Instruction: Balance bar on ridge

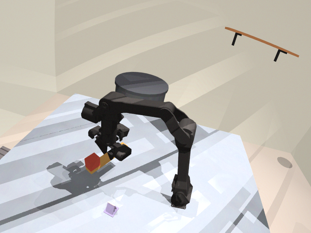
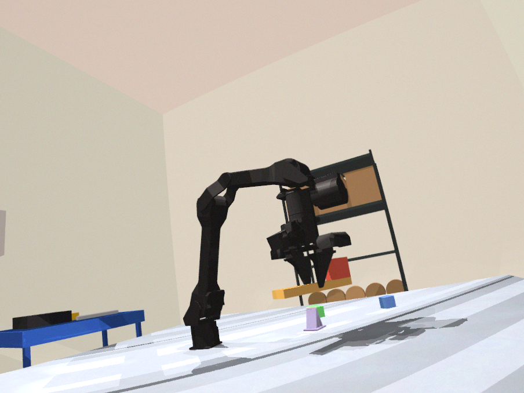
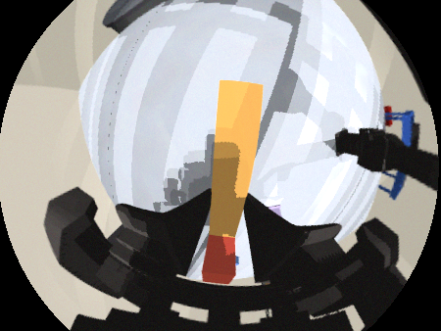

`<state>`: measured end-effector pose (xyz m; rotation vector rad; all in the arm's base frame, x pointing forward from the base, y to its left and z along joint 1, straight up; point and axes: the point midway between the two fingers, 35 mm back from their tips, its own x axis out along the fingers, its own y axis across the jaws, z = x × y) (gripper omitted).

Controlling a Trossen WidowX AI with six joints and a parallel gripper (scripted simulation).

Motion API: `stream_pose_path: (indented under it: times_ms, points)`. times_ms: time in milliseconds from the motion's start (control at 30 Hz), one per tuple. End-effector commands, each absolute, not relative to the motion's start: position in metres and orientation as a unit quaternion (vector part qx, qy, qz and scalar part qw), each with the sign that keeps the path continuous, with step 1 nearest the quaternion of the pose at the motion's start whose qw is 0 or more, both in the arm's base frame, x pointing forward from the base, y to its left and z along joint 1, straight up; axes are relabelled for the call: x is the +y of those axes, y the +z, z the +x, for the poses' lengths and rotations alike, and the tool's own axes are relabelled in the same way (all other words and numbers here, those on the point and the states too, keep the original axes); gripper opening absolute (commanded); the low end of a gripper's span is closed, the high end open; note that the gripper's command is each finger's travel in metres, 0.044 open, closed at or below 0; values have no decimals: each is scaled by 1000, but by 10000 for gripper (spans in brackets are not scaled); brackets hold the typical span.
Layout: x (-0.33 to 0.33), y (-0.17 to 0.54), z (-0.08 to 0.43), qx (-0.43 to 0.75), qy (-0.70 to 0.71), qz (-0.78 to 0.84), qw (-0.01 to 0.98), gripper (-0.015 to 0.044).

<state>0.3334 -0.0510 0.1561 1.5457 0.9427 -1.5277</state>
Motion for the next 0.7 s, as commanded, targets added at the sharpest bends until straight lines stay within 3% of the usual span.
stream_pose_path:
  times_ms: [0,667]
  points:
    - [-38,159,330,370,-592,606,382,0]
    - [34,158,296,404,-570,585,412,0]
